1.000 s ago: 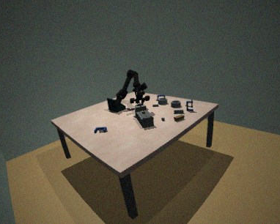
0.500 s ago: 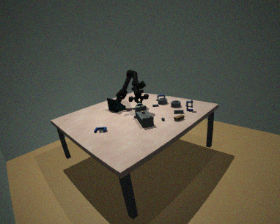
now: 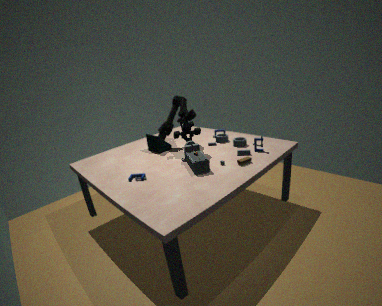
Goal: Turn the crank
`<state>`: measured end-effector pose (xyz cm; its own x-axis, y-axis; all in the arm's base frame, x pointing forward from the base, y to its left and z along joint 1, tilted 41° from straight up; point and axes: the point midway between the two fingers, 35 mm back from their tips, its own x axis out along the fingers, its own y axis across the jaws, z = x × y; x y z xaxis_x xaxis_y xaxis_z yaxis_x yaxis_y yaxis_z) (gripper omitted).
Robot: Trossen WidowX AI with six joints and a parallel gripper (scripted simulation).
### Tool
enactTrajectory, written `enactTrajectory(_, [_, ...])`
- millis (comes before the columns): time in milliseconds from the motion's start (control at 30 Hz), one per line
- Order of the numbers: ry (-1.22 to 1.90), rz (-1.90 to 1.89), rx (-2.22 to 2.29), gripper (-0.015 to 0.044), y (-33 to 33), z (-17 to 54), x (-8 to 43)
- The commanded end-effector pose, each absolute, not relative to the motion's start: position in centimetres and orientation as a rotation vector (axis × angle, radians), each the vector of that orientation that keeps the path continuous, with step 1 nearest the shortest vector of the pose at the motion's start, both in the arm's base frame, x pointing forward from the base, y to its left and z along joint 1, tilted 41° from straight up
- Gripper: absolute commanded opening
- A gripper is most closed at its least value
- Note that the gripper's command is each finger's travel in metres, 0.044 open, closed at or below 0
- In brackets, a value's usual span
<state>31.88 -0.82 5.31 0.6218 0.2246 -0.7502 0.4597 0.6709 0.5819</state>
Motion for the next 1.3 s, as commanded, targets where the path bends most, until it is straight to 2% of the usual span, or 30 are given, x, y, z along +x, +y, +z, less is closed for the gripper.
enactTrajectory(0, [0.913,-0.176,0.853,0.0000,-1.6,5.0,31.4])
enactTrajectory(1267, [0.913,-0.177,0.852,0.0000,-2.1,3.9,30.8])
